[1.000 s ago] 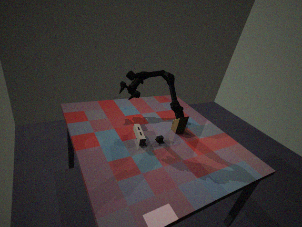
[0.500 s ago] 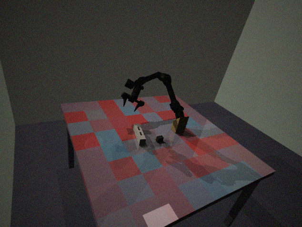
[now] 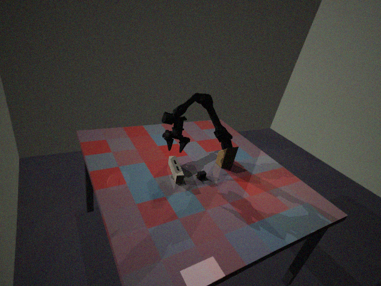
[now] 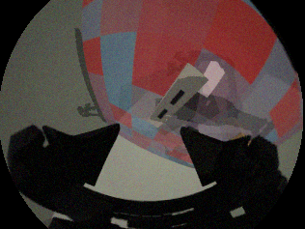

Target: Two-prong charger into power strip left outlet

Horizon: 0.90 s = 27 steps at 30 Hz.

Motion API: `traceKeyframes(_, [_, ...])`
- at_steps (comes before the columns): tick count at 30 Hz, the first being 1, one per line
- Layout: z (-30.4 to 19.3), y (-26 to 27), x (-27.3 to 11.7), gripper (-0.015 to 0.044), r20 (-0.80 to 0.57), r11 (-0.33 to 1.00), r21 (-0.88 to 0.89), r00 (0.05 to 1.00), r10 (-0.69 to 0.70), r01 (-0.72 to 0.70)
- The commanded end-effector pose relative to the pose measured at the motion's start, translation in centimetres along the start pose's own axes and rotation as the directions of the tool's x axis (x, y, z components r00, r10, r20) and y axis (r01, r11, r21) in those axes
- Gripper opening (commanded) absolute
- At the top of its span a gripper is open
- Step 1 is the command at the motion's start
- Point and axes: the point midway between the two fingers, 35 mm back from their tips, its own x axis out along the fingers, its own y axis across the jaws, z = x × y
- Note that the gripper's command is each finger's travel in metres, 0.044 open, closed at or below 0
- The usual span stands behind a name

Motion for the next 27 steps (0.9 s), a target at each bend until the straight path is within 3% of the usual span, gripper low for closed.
traceKeyframes(1, [-2.0, -1.4, 1.7, 0.0440, 0.014, 0.987, -0.134, 0.996, -0.085, 0.086])
traceKeyframes(13, [-7.3, -5.7, 5.5, 0.0440, 0.107, 0.808, -0.507, 0.952, -0.288, 0.301])
traceKeyframes(27, [-11.4, -11.3, 8.0, 0.0440, 0.290, 0.397, -0.792, 0.859, -0.422, 0.463])
